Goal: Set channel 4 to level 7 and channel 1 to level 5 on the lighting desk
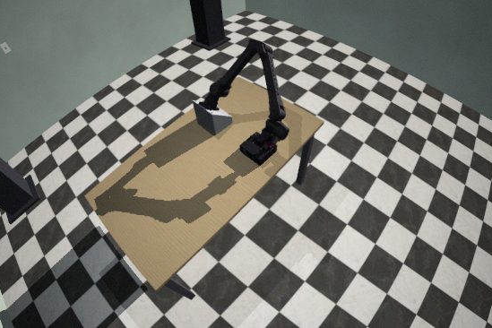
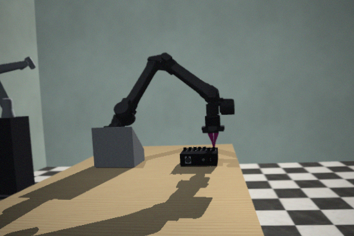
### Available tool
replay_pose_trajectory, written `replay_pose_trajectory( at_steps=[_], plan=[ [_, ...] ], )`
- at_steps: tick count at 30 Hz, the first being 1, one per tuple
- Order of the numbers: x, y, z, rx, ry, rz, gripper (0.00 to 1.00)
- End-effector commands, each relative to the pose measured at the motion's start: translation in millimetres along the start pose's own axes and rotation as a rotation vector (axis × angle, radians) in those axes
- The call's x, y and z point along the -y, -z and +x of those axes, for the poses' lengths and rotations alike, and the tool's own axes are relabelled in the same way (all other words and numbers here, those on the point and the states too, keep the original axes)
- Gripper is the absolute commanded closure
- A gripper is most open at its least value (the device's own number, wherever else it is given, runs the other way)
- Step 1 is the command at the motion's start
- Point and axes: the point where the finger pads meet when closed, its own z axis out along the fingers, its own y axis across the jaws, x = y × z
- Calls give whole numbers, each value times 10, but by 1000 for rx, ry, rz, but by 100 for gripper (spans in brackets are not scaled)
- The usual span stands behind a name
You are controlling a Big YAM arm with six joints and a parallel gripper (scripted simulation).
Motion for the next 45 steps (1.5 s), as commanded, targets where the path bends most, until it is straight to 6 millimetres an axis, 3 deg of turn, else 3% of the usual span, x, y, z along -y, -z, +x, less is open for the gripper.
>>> replay_pose_trajectory(
  at_steps=[1, 28, 45],
  plan=[
    [-171, 136, -165, 13, -7, -43, 100],
    [-148, 124, -141, 12, -24, -40, 100],
    [-224, 318, 13, 14, 15, -63, 100]
  ],
)
